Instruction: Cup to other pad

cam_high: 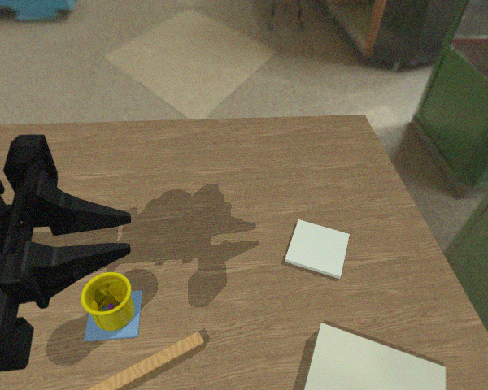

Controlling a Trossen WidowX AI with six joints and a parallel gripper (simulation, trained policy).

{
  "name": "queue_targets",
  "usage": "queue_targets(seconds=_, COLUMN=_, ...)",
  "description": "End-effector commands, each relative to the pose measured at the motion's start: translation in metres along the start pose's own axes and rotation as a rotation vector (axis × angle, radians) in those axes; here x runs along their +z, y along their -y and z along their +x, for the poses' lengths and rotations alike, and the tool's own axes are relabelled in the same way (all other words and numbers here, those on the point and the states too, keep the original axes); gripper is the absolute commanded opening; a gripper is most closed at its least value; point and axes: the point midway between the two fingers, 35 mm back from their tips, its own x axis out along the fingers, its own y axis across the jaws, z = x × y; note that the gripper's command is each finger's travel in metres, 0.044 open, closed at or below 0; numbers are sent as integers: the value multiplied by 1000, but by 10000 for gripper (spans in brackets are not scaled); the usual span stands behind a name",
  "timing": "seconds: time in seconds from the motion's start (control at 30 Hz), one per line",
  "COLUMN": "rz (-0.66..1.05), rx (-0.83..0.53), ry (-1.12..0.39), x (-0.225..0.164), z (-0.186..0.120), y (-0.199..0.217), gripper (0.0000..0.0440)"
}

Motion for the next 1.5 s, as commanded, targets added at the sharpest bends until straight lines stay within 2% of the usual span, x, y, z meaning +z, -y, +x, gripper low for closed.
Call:
queue_targets(seconds=0.0, rz=35, rx=16, ry=-25, x=2, z=2, y=-5, gripper=138)
queue_targets(seconds=0.77, rz=325, rx=50, ry=-293, x=-1, z=10, y=-39, gripper=144)
queue_targets(seconds=1.47, rz=624, rx=-34, ry=-573, x=-13, z=11, y=-69, gripper=158)
